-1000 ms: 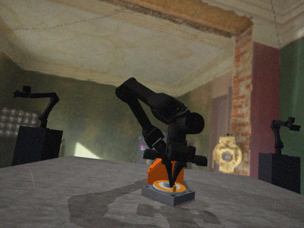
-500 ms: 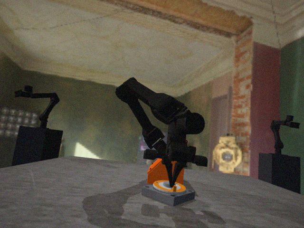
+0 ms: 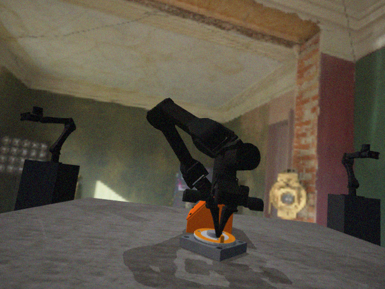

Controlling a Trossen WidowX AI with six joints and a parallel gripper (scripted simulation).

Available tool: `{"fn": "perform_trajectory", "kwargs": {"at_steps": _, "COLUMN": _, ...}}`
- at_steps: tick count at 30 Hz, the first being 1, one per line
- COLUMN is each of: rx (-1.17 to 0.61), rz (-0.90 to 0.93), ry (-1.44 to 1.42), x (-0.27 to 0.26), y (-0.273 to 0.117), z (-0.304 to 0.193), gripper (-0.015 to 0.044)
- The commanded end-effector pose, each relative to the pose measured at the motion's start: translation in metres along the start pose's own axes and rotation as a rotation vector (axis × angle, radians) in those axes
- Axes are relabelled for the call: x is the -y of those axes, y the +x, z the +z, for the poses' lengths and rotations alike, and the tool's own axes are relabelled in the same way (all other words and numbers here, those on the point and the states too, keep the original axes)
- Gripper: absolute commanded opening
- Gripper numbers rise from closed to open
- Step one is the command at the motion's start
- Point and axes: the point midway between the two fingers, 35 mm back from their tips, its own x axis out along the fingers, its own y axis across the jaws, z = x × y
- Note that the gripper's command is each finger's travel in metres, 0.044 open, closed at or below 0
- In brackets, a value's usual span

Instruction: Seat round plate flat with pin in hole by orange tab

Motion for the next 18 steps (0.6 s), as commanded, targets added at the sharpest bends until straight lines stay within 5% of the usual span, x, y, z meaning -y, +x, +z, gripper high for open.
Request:
{"fn": "perform_trajectory", "kwargs": {"at_steps": 1, "rx": -0.01, "rz": 0.015, "ry": 0.001, "x": -0.007, "y": 0.003, "z": -0.002, "gripper": 0.0}}
{"fn": "perform_trajectory", "kwargs": {"at_steps": 18, "rx": -0.01, "rz": 0.016, "ry": 0.001, "x": -0.018, "y": 0.003, "z": -0.006, "gripper": 0.0}}
